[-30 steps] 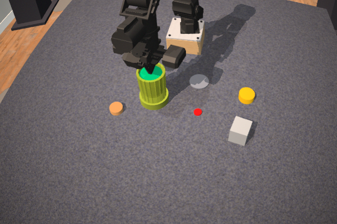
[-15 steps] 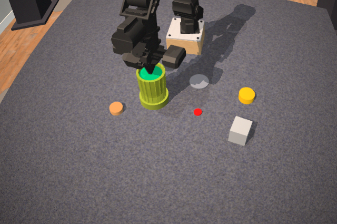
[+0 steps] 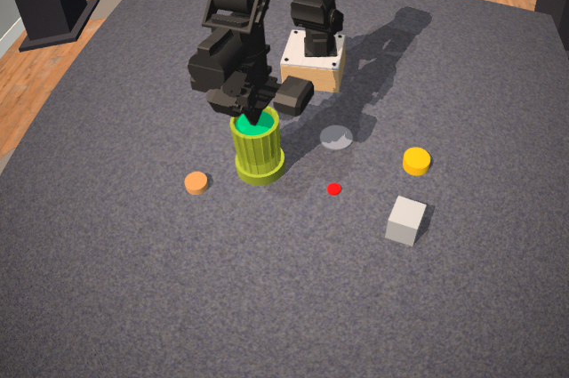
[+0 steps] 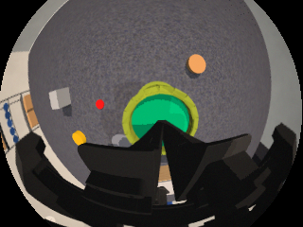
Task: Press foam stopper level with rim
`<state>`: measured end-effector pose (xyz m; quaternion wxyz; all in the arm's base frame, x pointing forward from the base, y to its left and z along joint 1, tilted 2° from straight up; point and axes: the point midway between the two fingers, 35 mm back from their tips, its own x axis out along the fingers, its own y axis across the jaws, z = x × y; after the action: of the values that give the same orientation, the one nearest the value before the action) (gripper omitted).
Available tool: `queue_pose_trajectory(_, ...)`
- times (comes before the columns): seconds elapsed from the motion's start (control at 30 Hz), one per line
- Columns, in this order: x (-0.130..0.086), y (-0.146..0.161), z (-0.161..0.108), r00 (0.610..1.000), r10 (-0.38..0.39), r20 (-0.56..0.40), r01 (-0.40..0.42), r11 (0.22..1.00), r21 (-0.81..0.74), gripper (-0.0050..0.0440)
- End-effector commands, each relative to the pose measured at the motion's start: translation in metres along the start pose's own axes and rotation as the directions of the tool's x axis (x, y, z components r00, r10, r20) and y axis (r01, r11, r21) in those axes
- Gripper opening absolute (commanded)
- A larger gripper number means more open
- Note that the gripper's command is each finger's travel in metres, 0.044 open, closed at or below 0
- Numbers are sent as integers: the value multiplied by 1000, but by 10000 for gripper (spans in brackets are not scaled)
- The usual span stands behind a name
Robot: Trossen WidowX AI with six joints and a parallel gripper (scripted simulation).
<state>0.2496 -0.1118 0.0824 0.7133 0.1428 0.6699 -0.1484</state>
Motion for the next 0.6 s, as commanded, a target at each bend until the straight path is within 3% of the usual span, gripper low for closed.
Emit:
queue_pose_trajectory(0.0, 6, 1, -5, 1000, 4, -24, -4, 1000, 1, 0)
queue_pose_trajectory(0.57, 7, 1, -6, 1000, 4, -24, -4, 1000, 1, 0)
